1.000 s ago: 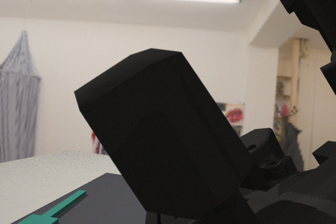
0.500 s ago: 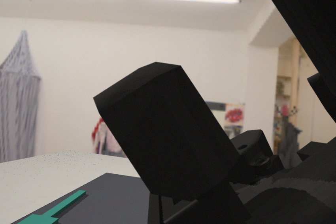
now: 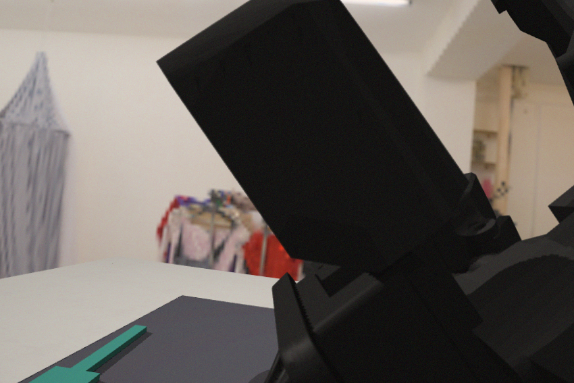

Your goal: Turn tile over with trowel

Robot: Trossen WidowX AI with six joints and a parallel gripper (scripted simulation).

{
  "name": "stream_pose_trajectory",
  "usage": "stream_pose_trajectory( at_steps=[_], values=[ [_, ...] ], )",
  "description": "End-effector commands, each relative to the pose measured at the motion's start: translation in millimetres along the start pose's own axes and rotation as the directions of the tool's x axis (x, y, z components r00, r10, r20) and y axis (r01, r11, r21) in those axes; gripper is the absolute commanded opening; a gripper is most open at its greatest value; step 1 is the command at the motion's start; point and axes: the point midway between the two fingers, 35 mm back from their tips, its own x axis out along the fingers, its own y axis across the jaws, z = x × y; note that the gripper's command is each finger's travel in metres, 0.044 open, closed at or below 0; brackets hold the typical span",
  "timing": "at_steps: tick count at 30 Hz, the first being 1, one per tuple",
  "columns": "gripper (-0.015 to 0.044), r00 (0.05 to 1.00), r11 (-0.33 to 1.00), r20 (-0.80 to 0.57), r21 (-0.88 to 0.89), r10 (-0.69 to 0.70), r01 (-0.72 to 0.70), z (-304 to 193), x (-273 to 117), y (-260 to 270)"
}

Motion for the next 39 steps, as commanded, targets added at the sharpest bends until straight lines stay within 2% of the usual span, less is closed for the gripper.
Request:
stream_pose_trajectory(
  at_steps=[1,21,31,39],
  values=[
    [0.0000,1.000,0.999,0.001,0.022,0.025,-0.025,-10.7,-13.3,21.2],
    [0.0000,1.000,1.000,-0.001,0.017,0.023,-0.023,-11.0,-13.4,21.6],
    [0.0000,0.985,0.967,-0.137,-0.245,-0.107,0.071,-3.6,1.6,19.7],
    [0.0000,0.940,0.889,-0.259,-0.451,-0.222,0.086,5.5,9.4,15.7]
  ],
)
